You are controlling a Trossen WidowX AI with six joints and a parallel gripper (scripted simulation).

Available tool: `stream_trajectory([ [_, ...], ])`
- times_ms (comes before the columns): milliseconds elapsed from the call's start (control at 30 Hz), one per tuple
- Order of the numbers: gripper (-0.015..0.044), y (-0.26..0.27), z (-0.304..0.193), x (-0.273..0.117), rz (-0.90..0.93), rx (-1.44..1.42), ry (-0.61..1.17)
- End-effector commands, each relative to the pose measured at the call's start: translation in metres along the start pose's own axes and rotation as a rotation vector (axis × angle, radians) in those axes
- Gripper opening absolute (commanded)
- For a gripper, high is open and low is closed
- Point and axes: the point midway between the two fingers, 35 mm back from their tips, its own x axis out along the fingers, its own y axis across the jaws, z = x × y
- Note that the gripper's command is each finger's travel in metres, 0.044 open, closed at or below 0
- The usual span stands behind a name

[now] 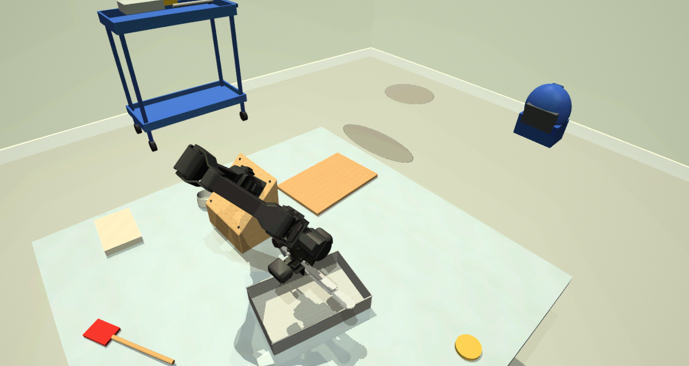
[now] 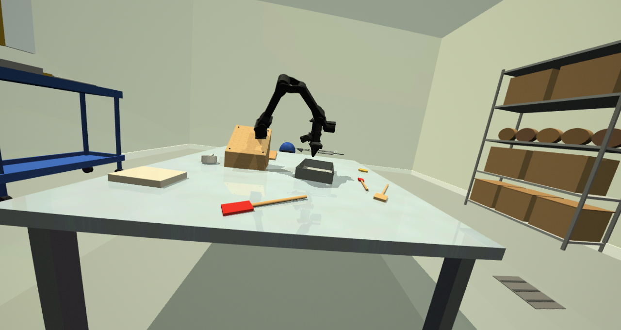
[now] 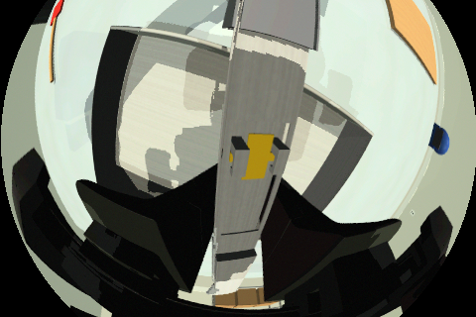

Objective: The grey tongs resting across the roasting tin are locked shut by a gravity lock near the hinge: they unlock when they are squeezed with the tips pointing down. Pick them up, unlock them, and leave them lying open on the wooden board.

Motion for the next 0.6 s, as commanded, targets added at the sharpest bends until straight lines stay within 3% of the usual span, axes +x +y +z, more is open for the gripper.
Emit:
stream_trajectory([
  [0, -0.015, -0.004, -0.001, -0.001, -0.003, -0.063, 0.001],
  [567, -0.015, -0.049, -0.015, -0.008, -0.025, -0.729, 0.023],
])
